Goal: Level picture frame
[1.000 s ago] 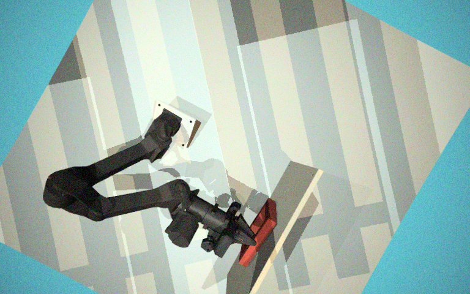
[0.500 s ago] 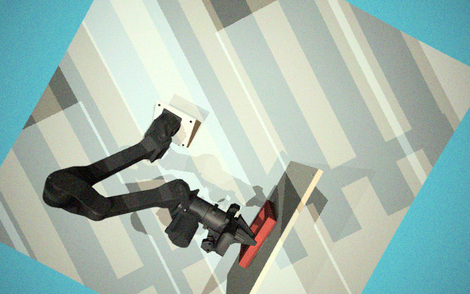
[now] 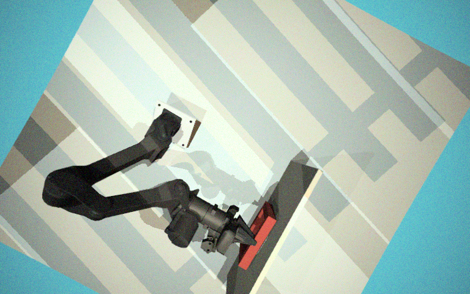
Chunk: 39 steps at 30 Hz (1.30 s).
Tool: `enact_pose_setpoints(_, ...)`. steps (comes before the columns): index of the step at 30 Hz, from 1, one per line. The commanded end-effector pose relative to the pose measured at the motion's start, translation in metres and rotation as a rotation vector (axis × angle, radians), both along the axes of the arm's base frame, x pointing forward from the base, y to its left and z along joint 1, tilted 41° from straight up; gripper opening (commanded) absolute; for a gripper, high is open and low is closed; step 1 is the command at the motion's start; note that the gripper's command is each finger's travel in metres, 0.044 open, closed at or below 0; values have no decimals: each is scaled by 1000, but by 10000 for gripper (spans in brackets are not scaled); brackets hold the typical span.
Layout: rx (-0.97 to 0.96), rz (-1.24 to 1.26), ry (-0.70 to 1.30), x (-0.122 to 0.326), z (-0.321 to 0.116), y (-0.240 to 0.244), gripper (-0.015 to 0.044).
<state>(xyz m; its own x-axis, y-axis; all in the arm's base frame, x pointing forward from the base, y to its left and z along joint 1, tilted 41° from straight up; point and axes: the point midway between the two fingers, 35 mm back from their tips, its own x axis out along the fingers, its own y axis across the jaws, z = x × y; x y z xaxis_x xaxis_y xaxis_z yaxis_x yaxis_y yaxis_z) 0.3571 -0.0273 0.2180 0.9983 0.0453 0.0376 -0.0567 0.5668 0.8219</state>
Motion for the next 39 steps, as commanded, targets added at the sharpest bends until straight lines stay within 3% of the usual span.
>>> enact_pose_setpoints(1, -21, -3, 0, 0, 0, 0, 0)
enact_pose_setpoints(22, -130, -7, -5, 0, 1, 1, 0)
enact_pose_setpoints(32, -112, -4, -6, -1, 1, 1, 260)
enact_pose_setpoints(39, -26, 0, -1, -21, 5, -4, 260)
